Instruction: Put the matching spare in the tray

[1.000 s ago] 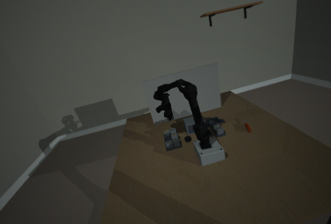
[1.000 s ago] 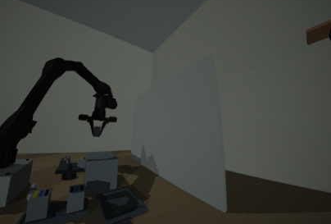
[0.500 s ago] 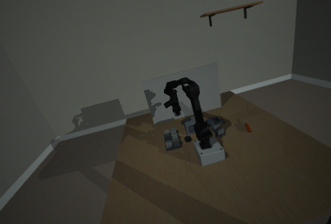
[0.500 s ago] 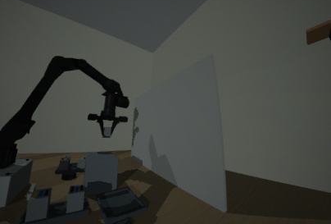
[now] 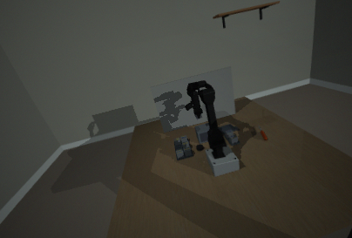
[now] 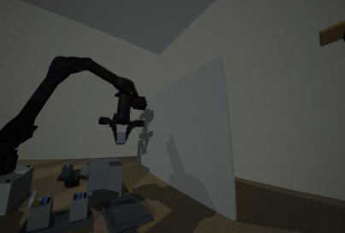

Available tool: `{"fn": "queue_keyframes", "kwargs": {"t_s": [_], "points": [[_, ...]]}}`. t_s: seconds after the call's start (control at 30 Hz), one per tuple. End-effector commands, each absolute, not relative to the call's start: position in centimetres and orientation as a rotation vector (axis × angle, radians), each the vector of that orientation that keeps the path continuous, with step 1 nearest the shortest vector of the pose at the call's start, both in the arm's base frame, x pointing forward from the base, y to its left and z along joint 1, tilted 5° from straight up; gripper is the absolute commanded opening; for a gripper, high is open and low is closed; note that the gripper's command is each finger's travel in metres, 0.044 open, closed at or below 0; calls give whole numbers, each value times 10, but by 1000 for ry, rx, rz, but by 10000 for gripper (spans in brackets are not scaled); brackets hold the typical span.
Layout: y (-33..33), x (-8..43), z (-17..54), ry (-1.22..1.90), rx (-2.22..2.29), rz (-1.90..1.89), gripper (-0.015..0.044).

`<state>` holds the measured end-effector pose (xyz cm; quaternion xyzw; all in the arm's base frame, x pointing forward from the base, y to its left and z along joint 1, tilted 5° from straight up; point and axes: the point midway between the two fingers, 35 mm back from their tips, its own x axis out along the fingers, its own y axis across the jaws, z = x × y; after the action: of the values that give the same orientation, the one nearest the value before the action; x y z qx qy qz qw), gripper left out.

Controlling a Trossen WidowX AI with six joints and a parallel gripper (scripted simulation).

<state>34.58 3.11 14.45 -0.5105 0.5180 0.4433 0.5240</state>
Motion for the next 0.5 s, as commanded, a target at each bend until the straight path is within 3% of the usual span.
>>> {"fn": "queue_keyframes", "kwargs": {"t_s": [0.0, 0.47], "points": [[12, 350, 148, 1235, -1222, 1058, 0], [-72, 351, 154, 1236, -1270, 1076, 0]]}}
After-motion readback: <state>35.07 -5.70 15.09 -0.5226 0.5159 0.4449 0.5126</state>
